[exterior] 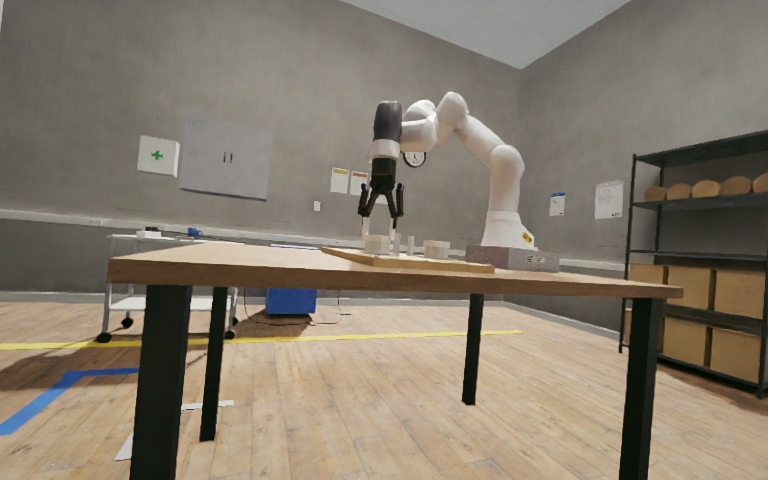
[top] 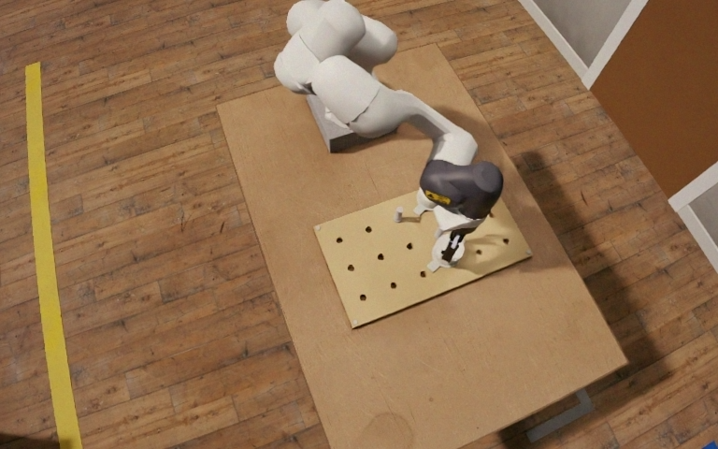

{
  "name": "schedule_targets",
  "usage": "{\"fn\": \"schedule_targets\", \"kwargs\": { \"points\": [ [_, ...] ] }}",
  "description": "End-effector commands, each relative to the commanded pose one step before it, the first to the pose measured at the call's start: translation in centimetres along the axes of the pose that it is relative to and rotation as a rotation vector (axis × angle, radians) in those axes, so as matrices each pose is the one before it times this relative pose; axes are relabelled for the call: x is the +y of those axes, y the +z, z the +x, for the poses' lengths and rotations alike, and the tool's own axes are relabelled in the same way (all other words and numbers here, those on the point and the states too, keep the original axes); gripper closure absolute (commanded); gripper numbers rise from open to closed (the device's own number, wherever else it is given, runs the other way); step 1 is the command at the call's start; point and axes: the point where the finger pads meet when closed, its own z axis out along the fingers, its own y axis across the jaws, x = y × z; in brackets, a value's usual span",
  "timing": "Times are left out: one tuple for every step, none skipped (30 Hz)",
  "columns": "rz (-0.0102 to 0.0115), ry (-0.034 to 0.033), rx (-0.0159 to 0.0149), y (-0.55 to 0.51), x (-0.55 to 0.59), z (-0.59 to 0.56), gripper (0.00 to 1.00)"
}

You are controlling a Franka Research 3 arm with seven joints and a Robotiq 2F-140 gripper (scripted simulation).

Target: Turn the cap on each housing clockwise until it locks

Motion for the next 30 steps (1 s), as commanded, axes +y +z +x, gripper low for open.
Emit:
{"fn": "schedule_targets", "kwargs": {
  "points": [
    [0.00319,-0.02184,0.00286,0.065,-0.625,0.691,0.9],
    [0.0,0.0,0.0,0.0,-0.136,0.135,0.9],
    [0.0,0.0,0.0,0.0,-0.135,0.135,0.9],
    [0.0,0.0,0.0,0.0,-0.135,0.135,0.9],
    [0.0,0.0,0.0,0.0,0.0,0.0,0.9],
    [0.0,0.0,0.0,0.0,0.0,0.0,0.9],
    [0.0,0.0,0.0,0.0,-0.134,0.133,0.9],
    [0.0,0.0,0.0,0.0,-0.133,0.133,0.9],
    [0.0,0.0,0.0,0.0,-0.132,0.132,0.9],
    [0.0,0.0,0.0,0.0,-0.132,0.131,0.9],
    [0.0,0.0,0.0,0.0,-0.131,0.131,0.9],
    [0.0,0.0,0.0,0.0,-0.13,0.13,0.9],
    [0.0,0.0,0.0,0.0,-0.129,0.129,0.9],
    [0.0,0.0,0.0,0.0,-0.129,0.129,0.9],
    [0.0,0.0,0.0,0.0,-0.128,0.127,0.9],
    [0.0,0.0,0.0,0.0,-0.127,0.127,0.9],
    [0.0,0.0,0.0,0.0,-0.126,0.126,0.9],
    [0.0,0.0,0.0,0.0,-0.125,0.124,0.9],
    [0.0,0.0,0.0,0.0,-0.124,0.124,0.9],
    [0.0,0.0,0.0,0.0,-0.123,0.123,0.9],
    [0.0,0.0,0.0,0.0,-0.122,0.122,0.9],
    [0.0,0.0,0.0,0.0,0.0,0.0,0.9],
    [0.0,0.0,0.0,0.0,0.0,0.0,0.9],
    [0.0,0.0,0.0,0.0,-0.122,0.122,0.9],
    [0.0,0.0,0.0,0.0,-0.121,0.12,0.9],
    [0.0,0.0,0.0,0.0,-0.12,0.119,0.9],
    [0.0,0.0,0.0,0.0,-0.119,0.119,0.9],
    [0.0,0.0,0.0,0.0,-0.118,0.117,0.9],
    [0.0,0.0,0.0,0.0,-0.117,0.116,0.9],
    [0.0,0.0,0.0,0.0,-0.116,0.116,0.9]
  ]
}}
